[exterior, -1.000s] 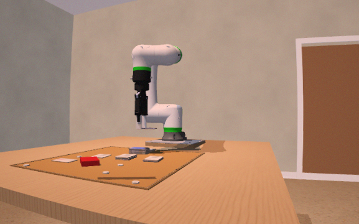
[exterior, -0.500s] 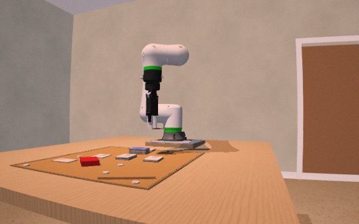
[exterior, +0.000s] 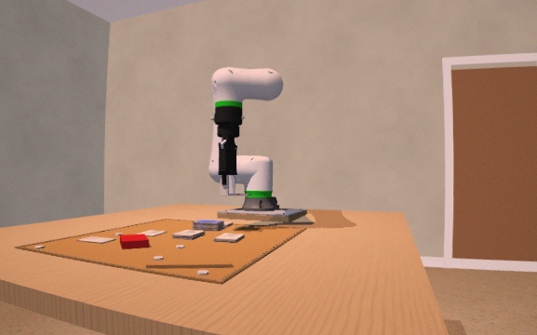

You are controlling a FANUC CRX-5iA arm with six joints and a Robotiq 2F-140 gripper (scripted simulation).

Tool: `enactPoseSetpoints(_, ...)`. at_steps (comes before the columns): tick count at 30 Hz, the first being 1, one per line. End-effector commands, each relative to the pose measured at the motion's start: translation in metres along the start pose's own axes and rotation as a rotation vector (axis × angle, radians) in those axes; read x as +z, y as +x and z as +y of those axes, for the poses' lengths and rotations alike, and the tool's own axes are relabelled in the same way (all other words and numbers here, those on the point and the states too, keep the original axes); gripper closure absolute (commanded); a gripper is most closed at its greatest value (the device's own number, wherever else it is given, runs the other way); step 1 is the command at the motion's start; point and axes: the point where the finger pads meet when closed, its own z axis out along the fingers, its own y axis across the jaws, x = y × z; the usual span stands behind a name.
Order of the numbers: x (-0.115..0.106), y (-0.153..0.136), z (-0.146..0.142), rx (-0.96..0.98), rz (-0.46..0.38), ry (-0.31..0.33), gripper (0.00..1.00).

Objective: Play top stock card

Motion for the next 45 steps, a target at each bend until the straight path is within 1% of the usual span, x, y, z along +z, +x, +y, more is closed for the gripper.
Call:
enactPoseSetpoints(1, 0.003, 0.000, 0.000, 0.000, 0.000, 0.000, 0.59)
enactPoseSetpoints(9, 0.015, 0.000, 0.000, 0.000, 0.000, 0.000, 0.59)
enactPoseSetpoints(28, 0.017, 0.000, 0.000, 0.000, -0.015, 0.001, 0.59)
enactPoseSetpoints(36, 0.017, 0.002, 0.000, 0.000, -0.074, 0.001, 0.59)
enactPoseSetpoints(43, 0.018, 0.006, 0.000, 0.000, -0.177, 0.001, 0.59)
enactPoseSetpoints(45, 0.018, 0.006, 0.000, 0.000, -0.177, 0.001, 0.59)
